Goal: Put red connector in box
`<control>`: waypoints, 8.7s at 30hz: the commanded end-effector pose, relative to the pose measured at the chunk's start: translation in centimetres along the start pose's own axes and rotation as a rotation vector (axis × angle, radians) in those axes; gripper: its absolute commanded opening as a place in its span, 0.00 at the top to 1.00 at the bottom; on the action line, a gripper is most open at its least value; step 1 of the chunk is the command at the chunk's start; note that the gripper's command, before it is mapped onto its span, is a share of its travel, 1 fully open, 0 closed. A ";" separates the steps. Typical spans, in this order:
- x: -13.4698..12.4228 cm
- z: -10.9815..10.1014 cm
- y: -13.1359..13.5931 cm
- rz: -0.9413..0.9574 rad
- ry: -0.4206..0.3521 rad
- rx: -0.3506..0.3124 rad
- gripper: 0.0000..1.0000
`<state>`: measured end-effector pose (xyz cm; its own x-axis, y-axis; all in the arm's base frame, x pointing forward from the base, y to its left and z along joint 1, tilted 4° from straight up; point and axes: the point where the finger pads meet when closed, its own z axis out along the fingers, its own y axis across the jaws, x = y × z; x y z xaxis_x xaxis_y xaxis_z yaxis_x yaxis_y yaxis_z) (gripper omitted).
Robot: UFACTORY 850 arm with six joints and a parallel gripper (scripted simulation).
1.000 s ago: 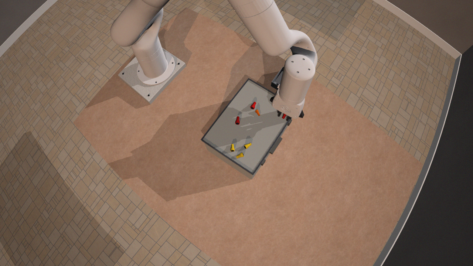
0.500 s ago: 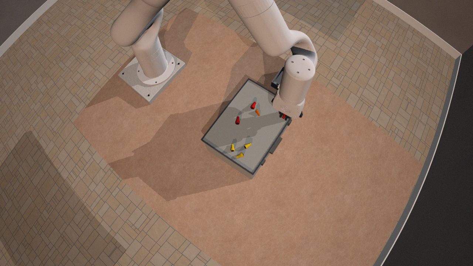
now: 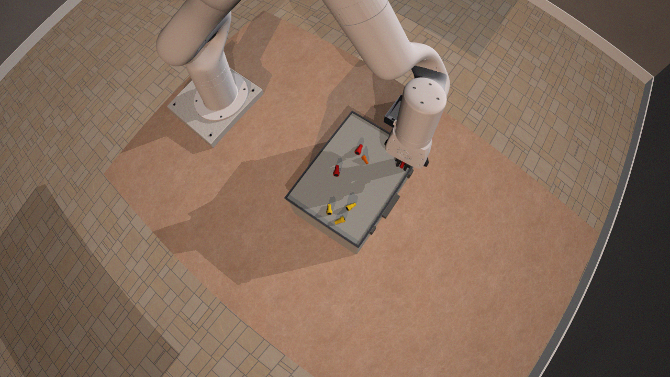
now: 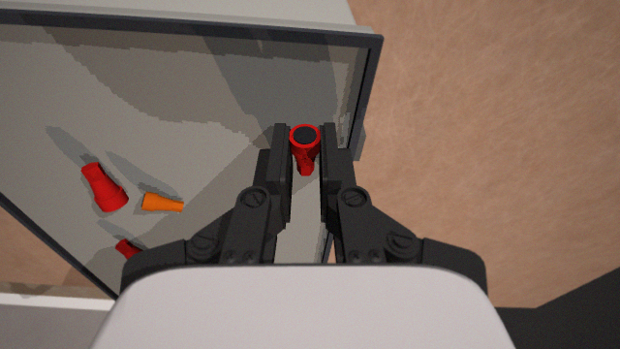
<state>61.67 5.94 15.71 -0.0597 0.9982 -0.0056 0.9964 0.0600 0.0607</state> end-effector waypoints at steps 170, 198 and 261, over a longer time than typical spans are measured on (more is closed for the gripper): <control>18.4 12.4 -6.8 0.000 0.000 -0.001 0.70; 18.4 12.4 -6.8 0.000 0.000 -0.001 0.70; 18.4 -8.3 -6.8 0.000 0.000 -0.001 0.70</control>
<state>53.28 23.85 22.30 -0.0597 0.9982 -0.0065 0.9964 0.0600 0.0594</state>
